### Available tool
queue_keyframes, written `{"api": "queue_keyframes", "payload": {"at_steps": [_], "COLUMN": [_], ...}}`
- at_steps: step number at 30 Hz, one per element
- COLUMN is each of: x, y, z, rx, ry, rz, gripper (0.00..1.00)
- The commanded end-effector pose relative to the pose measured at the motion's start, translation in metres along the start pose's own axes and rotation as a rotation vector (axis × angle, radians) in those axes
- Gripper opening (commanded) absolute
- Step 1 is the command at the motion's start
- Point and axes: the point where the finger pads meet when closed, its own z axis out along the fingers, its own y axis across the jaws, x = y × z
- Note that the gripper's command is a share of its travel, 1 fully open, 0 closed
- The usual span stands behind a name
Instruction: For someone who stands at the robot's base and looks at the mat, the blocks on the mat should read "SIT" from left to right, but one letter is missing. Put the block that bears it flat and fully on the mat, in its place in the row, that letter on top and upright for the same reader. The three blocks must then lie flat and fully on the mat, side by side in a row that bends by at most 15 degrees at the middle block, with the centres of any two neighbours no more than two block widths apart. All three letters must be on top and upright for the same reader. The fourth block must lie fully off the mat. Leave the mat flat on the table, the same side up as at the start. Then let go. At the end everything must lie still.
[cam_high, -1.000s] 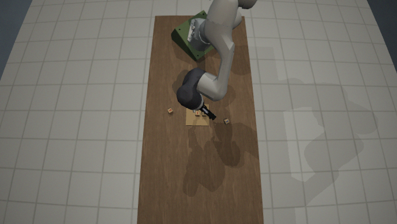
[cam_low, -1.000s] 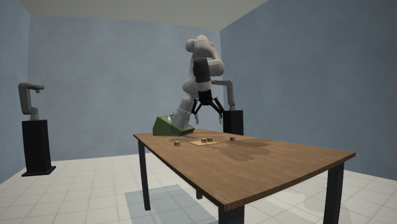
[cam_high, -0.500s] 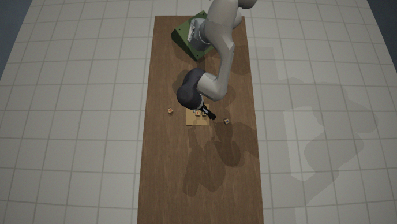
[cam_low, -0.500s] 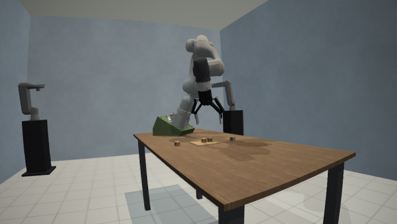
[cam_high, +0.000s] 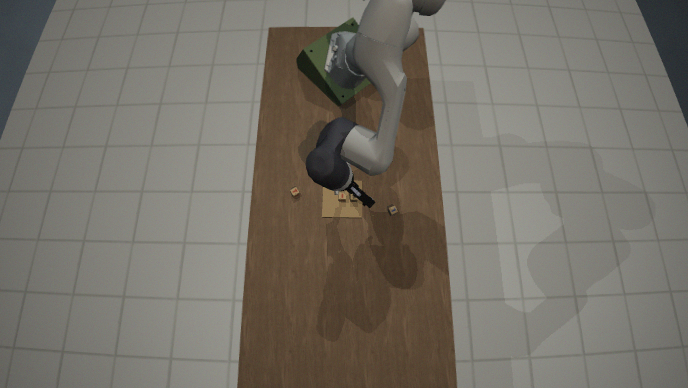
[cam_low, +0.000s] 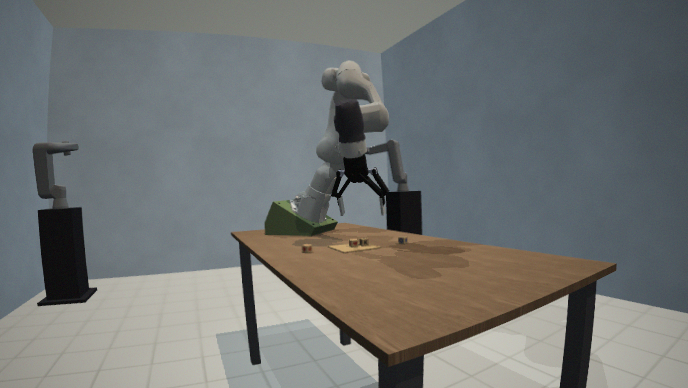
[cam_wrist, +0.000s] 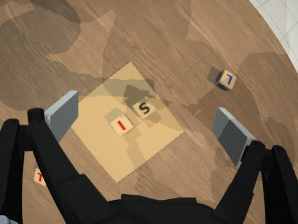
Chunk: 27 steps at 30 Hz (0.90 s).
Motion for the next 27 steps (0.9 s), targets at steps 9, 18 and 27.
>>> {"api": "queue_keyframes", "payload": {"at_steps": [9, 18, 27], "x": [-0.003, -0.04, -0.04], "y": [-0.002, -0.029, -0.029], "z": [0.002, 0.027, 0.027], "rx": [-0.001, 0.0, 0.0], "ry": [0.004, -0.001, -0.001], "rz": [-0.005, -0.006, -0.006], "gripper": [1.0, 1.0, 1.0]}}
